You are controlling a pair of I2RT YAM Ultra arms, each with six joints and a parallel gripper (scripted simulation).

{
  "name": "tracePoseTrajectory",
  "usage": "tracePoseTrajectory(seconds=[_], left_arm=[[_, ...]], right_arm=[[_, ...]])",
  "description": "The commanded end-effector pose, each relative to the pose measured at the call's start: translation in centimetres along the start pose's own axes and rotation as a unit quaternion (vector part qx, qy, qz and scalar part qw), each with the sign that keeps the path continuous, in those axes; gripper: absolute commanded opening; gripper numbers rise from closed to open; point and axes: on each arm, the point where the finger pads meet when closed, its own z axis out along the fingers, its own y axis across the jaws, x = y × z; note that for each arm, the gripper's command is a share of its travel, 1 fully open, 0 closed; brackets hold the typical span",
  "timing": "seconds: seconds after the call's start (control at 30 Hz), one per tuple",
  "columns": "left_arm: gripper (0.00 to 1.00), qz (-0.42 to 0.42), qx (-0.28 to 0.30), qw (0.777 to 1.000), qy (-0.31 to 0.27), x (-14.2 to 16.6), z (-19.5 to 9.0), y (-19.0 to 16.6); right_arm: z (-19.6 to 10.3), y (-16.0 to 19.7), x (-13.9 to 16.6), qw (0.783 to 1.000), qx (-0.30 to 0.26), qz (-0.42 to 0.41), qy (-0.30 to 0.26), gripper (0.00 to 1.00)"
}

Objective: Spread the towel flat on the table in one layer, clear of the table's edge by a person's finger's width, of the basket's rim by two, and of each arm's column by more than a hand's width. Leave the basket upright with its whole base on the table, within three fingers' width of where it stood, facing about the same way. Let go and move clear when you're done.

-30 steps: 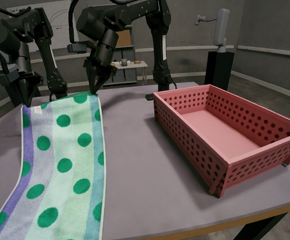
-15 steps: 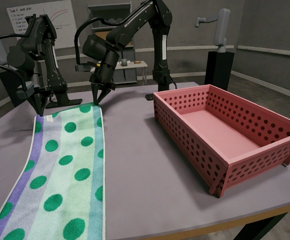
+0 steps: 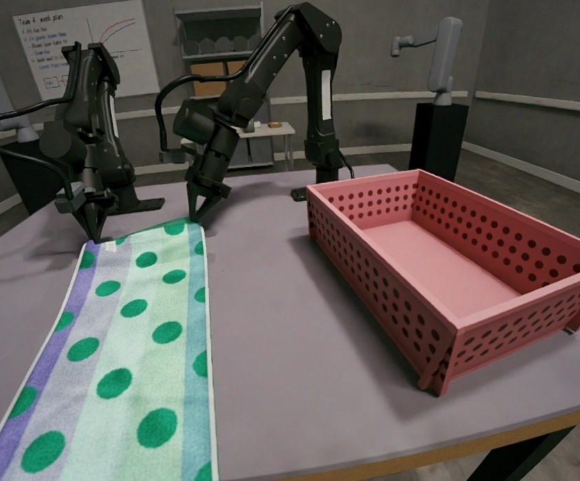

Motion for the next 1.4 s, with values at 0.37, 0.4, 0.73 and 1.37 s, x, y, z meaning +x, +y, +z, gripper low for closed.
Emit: tracePoseTrajectory(seconds=[0.37, 0.4, 0.73, 1.37], left_arm=[[0.00, 0.031, 0.025, 0.999, -0.011, 2.1, 2.5, -3.3], [0.00, 0.031, 0.025, 0.999, -0.011, 2.1, 2.5, -3.3], [0.00, 0.038, 0.029, 0.999, -0.011, 2.6, 3.0, -4.0], [0.00, 0.037, 0.029, 0.998, -0.038, -0.7, 1.1, -3.4]], right_arm=[[0.5, -0.7, 1.8, 0.999, 0.009, 0.008, -0.047, 0.00], [0.5, -0.7, 1.8, 0.999, 0.009, 0.008, -0.047, 0.00], [0.6, -0.8, 2.3, 0.999, 0.010, 0.010, -0.052, 0.00], [-0.8, -0.5, 1.3, 0.998, 0.008, 0.007, -0.056, 0.00]])
